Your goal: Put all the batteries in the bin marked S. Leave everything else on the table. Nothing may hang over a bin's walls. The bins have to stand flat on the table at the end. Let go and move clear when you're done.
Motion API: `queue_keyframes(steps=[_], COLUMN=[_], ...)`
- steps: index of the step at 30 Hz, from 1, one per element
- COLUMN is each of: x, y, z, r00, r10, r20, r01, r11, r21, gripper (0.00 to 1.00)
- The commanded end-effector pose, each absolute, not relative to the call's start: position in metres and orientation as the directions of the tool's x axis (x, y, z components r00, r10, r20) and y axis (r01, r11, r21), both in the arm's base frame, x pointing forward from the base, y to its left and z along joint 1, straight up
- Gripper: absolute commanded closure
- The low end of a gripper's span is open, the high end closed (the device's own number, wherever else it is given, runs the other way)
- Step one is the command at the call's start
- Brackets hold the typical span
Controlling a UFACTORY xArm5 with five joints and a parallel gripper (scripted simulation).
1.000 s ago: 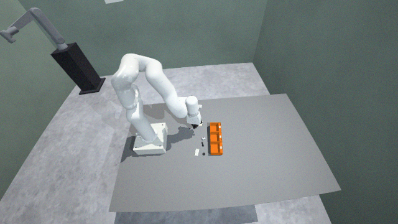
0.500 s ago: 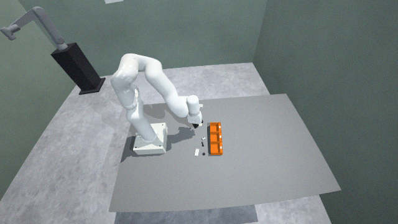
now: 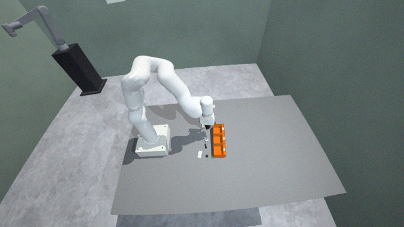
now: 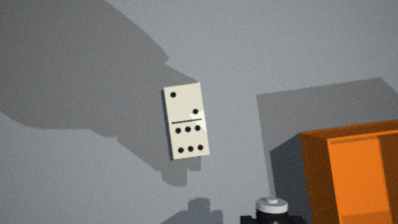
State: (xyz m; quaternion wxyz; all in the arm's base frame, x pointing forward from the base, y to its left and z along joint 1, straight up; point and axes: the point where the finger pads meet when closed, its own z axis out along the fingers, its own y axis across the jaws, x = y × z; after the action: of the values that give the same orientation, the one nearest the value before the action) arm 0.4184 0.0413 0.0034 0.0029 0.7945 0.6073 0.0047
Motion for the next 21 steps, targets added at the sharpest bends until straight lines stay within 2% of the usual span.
queue_keyframes(steps=[1, 4, 12, 21], x=[0.447, 0.453, 0.499, 0.502], y=[0.039, 0.038, 0.033, 0.033], z=[0.004, 0.004, 0.004, 0.004], r00=[0.137, 0.137, 0.137, 0.137], r10=[0.991, 0.991, 0.991, 0.991], r20=[0.002, 0.002, 0.002, 0.002], r01=[0.99, 0.99, 0.99, 0.99], r11=[-0.137, -0.137, -0.137, -0.137], r21=[0.01, 0.01, 0.01, 0.01], gripper=[0.91, 0.91, 0.91, 0.91])
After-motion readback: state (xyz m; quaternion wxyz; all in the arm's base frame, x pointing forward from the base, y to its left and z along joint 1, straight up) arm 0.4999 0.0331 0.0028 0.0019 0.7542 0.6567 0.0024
